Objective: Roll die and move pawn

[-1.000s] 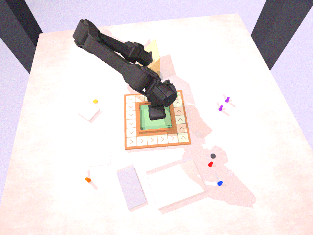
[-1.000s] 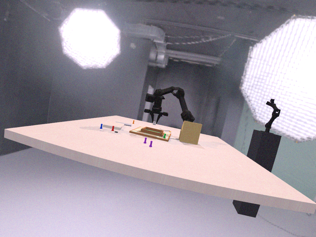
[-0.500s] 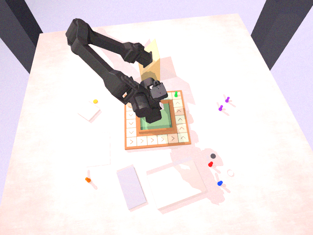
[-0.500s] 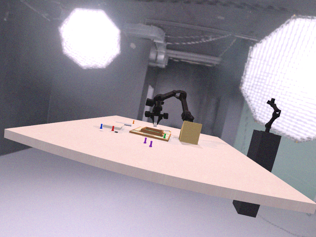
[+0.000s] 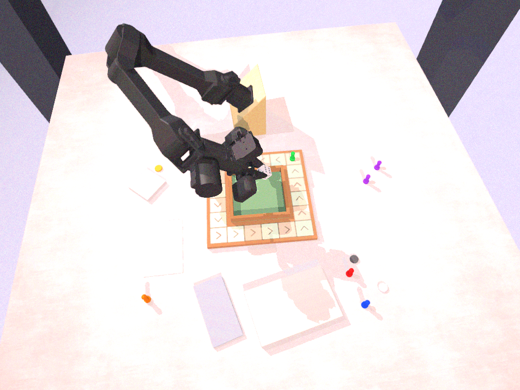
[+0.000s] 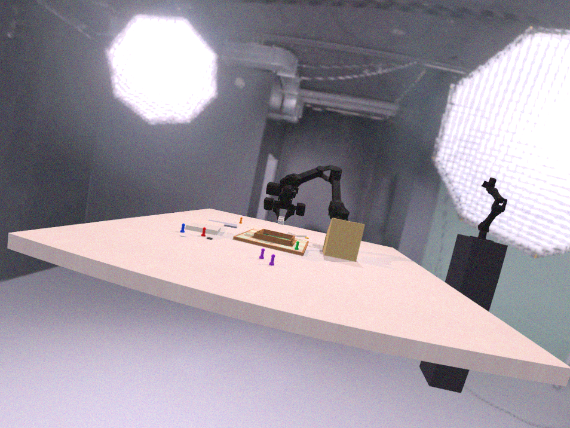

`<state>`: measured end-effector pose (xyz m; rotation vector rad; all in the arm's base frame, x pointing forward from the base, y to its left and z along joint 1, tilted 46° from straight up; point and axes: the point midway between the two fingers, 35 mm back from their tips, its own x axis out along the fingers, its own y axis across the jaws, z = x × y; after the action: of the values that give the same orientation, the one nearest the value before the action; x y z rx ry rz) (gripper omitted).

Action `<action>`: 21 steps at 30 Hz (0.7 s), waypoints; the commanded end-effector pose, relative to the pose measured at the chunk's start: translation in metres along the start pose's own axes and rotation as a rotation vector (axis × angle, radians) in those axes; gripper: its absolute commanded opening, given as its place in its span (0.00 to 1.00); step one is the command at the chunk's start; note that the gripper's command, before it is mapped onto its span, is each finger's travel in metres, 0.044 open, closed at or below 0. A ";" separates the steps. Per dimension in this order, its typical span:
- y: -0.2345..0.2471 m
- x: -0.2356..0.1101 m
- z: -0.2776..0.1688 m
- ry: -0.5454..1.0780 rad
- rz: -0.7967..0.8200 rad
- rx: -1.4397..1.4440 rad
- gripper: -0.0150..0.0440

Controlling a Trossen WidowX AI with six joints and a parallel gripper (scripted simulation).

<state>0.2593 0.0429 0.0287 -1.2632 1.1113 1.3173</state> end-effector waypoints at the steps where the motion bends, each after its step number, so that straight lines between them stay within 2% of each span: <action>1: -0.011 -0.032 0.007 -0.011 -0.043 -0.003 0.25; 21: -0.008 -0.030 0.005 -0.007 -0.039 -0.007 0.25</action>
<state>0.2668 0.0479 0.0589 -1.2782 1.0724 1.2967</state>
